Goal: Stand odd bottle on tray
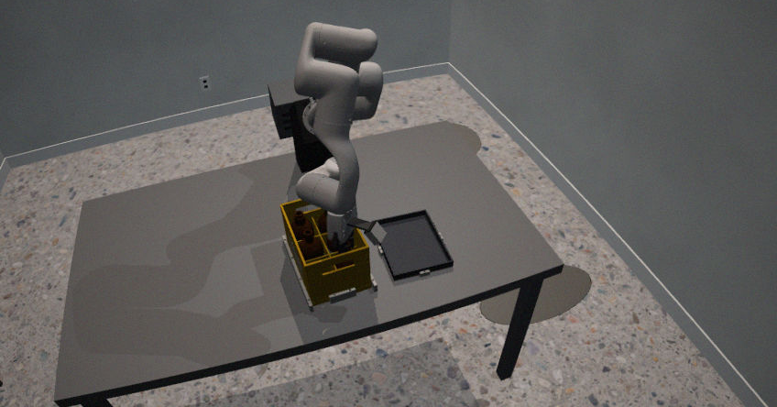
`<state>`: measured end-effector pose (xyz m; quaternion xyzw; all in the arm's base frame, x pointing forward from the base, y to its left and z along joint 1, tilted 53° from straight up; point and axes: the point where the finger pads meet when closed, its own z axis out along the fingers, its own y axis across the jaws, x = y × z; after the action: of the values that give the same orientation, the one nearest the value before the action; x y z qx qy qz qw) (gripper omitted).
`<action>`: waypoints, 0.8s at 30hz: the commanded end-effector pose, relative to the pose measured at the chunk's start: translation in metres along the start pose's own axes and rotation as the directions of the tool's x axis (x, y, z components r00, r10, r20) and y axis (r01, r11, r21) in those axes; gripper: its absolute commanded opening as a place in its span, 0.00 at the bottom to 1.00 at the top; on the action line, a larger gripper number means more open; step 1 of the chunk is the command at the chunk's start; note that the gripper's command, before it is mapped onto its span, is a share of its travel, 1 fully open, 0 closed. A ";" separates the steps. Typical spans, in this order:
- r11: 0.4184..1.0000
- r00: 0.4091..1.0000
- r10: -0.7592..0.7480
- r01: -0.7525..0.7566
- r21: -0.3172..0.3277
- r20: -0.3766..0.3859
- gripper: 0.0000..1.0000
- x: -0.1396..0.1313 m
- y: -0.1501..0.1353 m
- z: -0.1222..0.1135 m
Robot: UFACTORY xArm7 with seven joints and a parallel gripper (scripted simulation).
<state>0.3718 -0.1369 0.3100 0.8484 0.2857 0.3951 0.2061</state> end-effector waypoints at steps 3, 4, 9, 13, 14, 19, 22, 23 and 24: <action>1.000 1.000 0.000 0.000 -0.002 -0.001 0.00 0.000 0.001 -0.001; 1.000 1.000 0.000 0.000 -0.002 -0.001 0.00 0.000 0.001 -0.001; 1.000 1.000 0.000 0.000 -0.002 -0.001 0.00 0.000 0.001 -0.001; 1.000 1.000 0.000 0.000 -0.002 -0.001 0.00 0.000 0.001 -0.001; 1.000 1.000 0.000 0.000 -0.002 -0.001 0.65 0.000 0.001 -0.001; 1.000 1.000 0.000 0.000 -0.002 -0.001 0.65 0.000 0.001 -0.001; 1.000 1.000 0.000 0.000 -0.002 -0.001 0.65 0.000 0.001 -0.001; 1.000 1.000 0.000 0.000 -0.002 -0.001 0.65 0.000 0.001 -0.001; 1.000 1.000 0.000 0.000 -0.002 -0.001 0.65 0.000 0.001 -0.001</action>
<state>0.3718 -0.1368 0.3099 0.8484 0.2858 0.3950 0.2060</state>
